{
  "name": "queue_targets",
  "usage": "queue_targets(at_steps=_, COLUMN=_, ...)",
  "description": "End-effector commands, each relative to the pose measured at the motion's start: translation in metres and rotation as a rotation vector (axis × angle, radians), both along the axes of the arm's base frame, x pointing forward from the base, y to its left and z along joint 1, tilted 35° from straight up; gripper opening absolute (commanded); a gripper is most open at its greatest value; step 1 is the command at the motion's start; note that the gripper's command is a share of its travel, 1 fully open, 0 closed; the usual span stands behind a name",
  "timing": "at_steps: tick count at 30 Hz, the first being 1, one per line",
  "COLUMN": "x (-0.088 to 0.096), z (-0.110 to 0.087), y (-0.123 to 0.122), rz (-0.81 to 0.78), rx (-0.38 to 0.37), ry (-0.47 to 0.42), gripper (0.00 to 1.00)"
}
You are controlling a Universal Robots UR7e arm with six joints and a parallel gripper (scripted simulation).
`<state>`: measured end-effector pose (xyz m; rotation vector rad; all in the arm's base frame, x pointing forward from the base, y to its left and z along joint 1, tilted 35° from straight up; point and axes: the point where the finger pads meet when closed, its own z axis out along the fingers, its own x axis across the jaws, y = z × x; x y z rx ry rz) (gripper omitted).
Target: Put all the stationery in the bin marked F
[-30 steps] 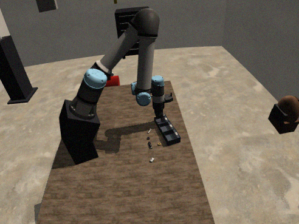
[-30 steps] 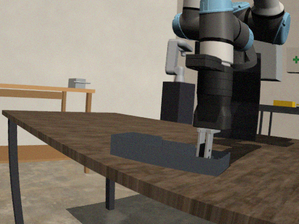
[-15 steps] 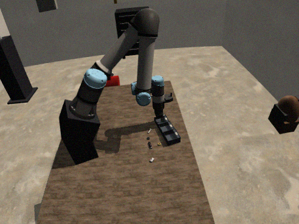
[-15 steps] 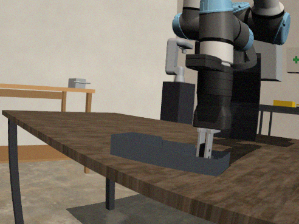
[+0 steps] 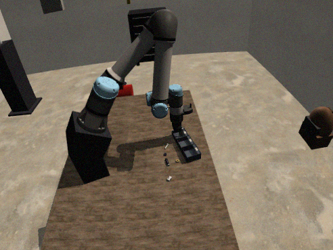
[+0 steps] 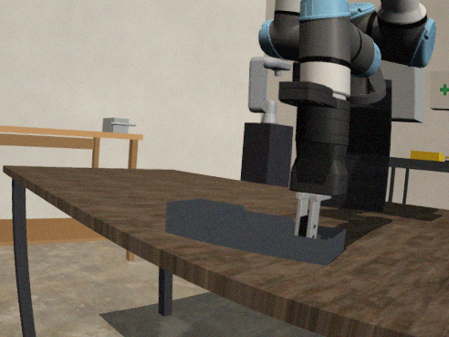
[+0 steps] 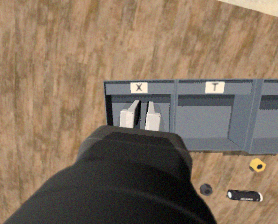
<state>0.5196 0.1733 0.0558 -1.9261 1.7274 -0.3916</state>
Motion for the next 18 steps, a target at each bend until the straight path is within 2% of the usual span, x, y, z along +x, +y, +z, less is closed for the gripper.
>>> queue_targets(at_steps=1, x=-0.001, z=0.002, y=0.000, rz=0.000, rx=0.000, ry=-0.001, gripper=0.31)
queue_targets(at_steps=18, x=-0.011, z=0.018, y=-0.004, rz=0.000, rx=0.000, ry=-0.001, gripper=0.31)
